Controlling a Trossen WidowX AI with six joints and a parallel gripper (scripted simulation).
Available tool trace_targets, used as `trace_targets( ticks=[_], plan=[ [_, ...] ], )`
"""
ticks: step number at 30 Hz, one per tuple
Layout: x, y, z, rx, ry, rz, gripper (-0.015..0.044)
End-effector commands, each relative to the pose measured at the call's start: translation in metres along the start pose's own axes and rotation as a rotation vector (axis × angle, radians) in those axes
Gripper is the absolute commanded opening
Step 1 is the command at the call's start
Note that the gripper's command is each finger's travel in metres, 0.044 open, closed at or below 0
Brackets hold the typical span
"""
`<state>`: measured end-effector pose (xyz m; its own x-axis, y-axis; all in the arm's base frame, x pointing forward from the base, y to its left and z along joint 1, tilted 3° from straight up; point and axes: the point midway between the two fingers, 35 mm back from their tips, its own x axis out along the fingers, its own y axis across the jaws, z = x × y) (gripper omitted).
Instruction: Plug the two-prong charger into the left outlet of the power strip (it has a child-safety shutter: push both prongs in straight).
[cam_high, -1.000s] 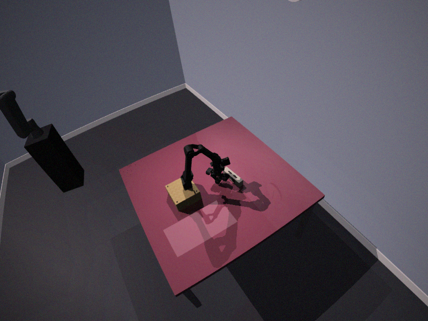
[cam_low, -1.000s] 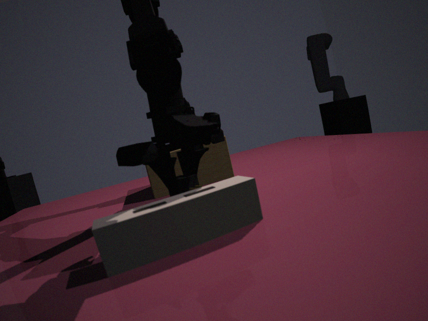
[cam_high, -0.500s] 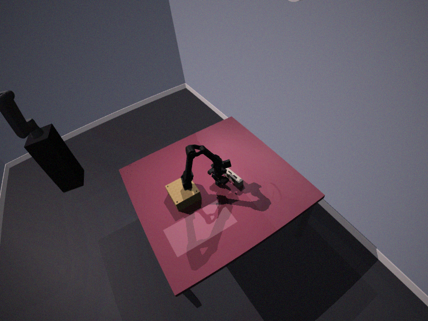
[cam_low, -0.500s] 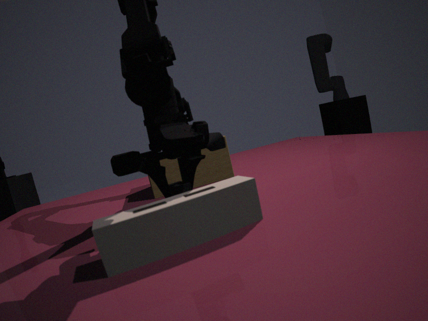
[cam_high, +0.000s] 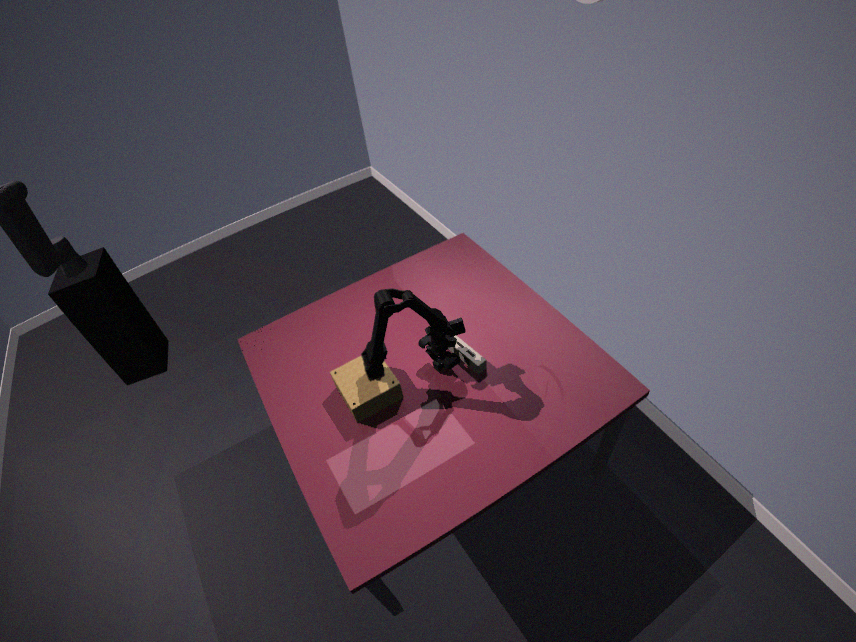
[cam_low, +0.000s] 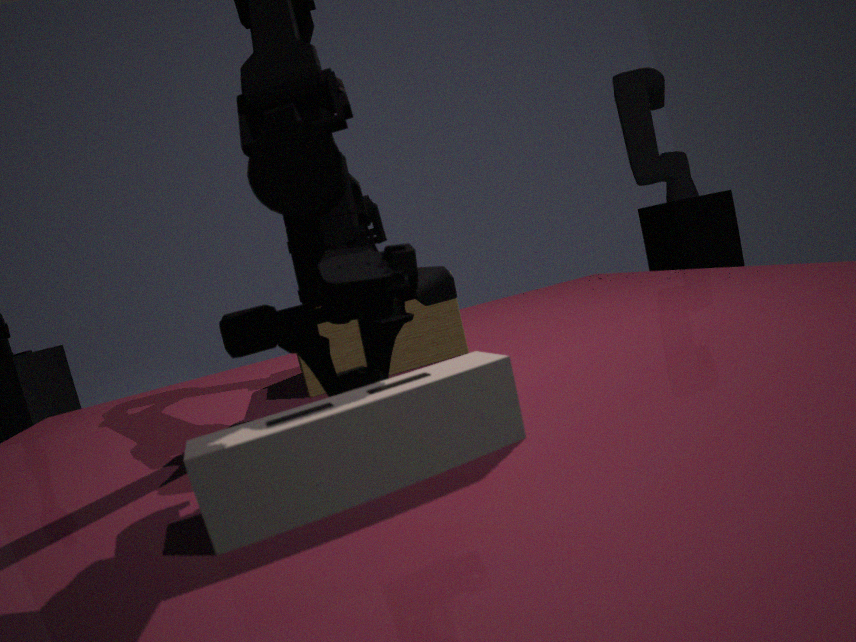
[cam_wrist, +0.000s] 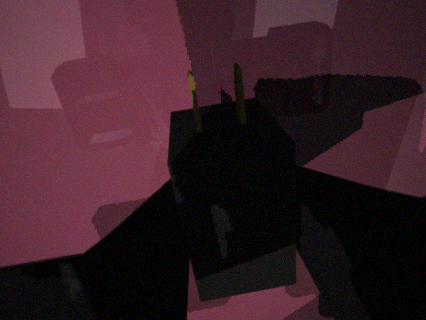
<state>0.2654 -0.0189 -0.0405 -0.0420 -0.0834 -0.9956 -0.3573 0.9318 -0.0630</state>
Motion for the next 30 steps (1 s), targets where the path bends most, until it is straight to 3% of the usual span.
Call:
trace_targets(
  ticks=[1, 30],
  plan=[
    [-0.001, -0.001, 0.006, 0.013, -0.003, 0.004, 0.0000],
    [-0.002, -0.003, 0.038, 0.054, -0.005, 0.006, 0.0000]
  ],
)
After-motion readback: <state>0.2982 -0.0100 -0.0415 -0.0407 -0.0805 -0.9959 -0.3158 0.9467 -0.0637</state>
